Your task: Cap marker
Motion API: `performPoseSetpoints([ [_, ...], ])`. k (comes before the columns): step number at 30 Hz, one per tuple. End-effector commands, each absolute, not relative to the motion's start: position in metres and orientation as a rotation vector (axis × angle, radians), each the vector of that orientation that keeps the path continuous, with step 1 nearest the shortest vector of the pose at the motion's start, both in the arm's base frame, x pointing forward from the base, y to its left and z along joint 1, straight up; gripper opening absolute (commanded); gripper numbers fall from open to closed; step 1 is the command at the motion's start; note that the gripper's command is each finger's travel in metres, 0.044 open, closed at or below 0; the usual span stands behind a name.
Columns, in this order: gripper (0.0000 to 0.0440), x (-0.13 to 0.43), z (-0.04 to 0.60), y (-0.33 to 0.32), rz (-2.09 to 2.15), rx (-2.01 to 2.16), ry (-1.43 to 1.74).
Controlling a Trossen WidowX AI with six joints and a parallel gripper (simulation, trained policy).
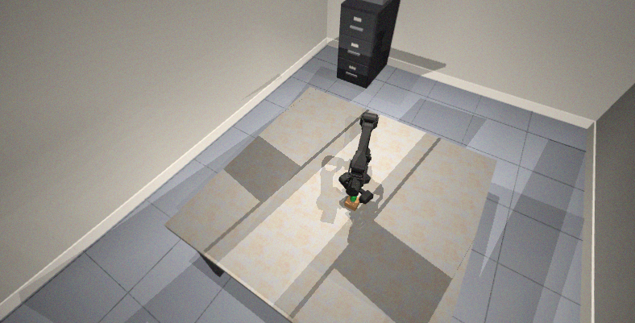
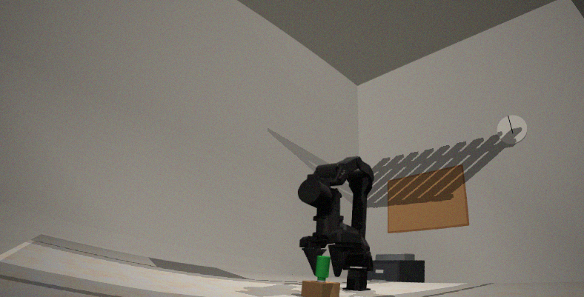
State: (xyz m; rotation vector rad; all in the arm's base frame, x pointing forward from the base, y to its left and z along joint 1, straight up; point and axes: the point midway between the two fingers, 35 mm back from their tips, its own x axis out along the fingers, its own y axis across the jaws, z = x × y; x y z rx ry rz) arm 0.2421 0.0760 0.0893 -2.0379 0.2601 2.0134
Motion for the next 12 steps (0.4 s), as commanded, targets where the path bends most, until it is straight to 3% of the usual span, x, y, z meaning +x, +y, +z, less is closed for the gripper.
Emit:
performPoseSetpoints([
  [1, 0.0440, 0.245, 0.101, 0.080, 1.973, -2.067, 0.210],
  [12, 0.0440, 0.248, 0.138, 0.084, 1.916, -2.123, 0.116],
])
